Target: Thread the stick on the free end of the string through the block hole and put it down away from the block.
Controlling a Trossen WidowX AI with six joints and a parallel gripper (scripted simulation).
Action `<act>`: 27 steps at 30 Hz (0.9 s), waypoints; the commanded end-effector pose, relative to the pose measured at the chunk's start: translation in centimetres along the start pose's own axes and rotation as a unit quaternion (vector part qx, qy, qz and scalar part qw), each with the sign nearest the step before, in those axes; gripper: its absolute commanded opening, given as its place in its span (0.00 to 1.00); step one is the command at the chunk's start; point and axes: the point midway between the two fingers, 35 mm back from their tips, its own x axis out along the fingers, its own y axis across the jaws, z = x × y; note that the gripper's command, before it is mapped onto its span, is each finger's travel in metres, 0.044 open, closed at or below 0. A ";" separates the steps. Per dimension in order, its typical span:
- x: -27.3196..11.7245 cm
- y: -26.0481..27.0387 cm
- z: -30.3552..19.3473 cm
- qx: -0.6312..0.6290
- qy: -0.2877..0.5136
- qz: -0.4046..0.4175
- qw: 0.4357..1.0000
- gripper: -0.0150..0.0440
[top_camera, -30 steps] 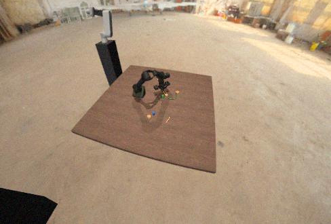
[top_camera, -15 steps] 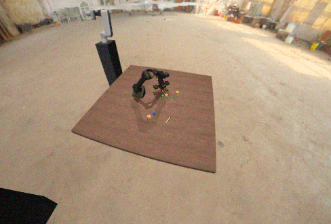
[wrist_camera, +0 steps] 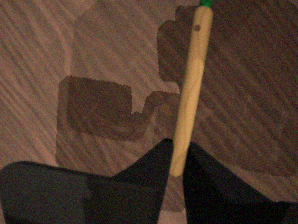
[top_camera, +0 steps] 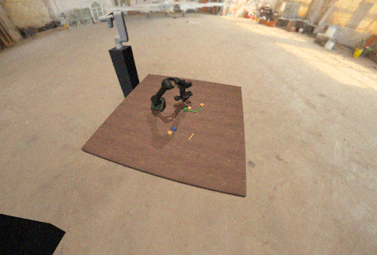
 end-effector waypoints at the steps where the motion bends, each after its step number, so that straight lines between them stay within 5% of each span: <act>1: 0.2 0.2 -0.5 0.000 0.002 -0.011 1.000 0.25; 27: 1.0 0.2 -1.4 -0.003 0.001 -0.041 0.999 0.25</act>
